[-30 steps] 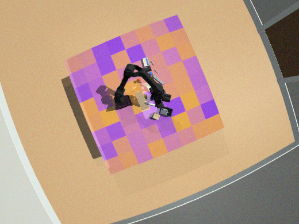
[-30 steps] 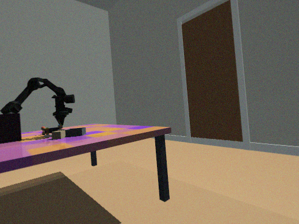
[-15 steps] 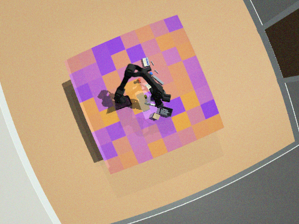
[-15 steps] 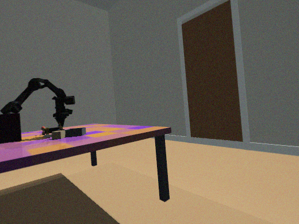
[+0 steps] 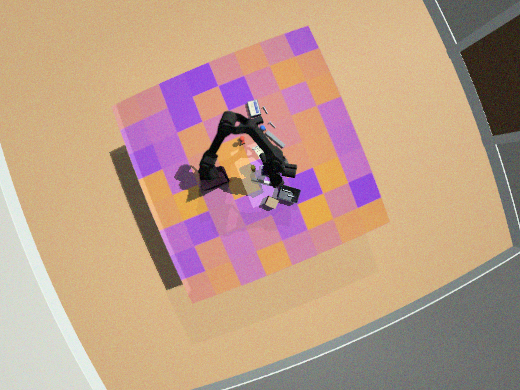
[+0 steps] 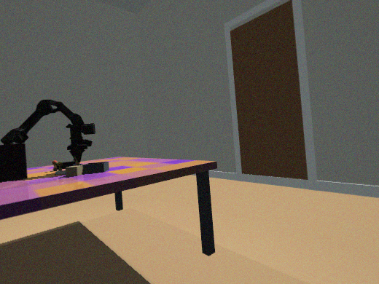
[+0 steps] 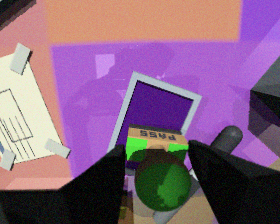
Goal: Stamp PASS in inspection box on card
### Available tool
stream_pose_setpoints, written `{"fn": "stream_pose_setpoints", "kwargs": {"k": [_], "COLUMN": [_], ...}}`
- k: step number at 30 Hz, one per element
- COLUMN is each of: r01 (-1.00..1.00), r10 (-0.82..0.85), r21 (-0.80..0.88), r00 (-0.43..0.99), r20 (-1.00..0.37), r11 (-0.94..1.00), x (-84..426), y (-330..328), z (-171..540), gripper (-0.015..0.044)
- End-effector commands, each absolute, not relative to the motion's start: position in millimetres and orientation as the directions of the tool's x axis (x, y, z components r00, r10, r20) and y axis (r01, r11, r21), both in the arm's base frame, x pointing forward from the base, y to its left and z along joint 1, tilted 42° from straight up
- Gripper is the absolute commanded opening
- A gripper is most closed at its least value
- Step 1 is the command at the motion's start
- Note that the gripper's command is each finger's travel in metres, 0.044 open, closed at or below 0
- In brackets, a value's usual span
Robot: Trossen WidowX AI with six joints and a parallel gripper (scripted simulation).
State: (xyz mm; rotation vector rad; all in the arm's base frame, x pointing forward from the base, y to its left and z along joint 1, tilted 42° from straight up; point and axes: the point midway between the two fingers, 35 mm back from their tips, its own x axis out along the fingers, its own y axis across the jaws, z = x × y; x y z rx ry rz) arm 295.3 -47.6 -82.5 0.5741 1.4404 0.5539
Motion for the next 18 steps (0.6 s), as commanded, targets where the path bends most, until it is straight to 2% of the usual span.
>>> {"fn": "stream_pose_setpoints", "kwargs": {"k": [1, 18], "r01": [-0.001, -0.008], "r10": [0.669, 0.675], "r21": [0.669, 0.675], "r00": [0.052, 0.051], "r20": [-0.742, -0.736], "r11": [0.743, 0.738], "x": [293.4, 293.4], "y": [-44.0, -38.2], "z": [-85.1, -91.5], "gripper": [0.0000, 0.0000]}}
